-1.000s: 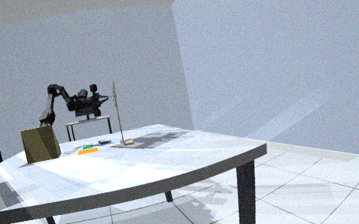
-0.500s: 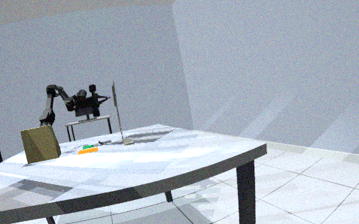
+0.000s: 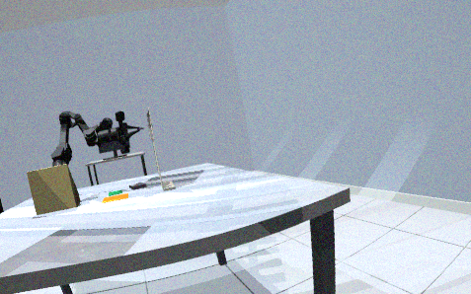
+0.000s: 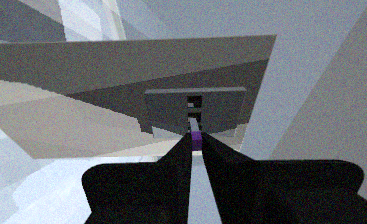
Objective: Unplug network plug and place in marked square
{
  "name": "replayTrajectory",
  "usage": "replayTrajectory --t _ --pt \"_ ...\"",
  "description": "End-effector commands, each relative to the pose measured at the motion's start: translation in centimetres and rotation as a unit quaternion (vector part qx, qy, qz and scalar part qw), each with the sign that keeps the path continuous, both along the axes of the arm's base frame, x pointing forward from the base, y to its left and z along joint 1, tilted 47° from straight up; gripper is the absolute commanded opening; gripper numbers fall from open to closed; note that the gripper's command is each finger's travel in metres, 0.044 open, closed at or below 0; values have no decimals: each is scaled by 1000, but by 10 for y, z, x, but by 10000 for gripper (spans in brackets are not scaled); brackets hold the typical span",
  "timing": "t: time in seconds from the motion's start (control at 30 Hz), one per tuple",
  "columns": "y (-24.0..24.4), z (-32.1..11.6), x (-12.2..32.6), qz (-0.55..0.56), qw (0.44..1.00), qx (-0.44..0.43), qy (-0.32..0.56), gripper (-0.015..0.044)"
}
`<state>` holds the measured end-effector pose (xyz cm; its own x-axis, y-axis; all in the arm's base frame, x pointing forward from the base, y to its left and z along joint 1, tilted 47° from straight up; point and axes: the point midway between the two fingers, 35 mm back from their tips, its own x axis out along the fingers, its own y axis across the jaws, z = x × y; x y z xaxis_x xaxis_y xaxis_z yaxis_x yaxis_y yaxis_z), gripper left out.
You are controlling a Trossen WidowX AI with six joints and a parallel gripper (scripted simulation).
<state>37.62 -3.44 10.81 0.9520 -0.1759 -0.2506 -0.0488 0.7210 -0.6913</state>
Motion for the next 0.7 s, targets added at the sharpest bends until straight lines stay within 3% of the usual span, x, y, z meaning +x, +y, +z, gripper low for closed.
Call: replayTrajectory --t 0.0,0.67 --pt "0 -2 -4 -2 1000 1 3 0" --pt "2 1 -12 -2 1000 1 4 0"
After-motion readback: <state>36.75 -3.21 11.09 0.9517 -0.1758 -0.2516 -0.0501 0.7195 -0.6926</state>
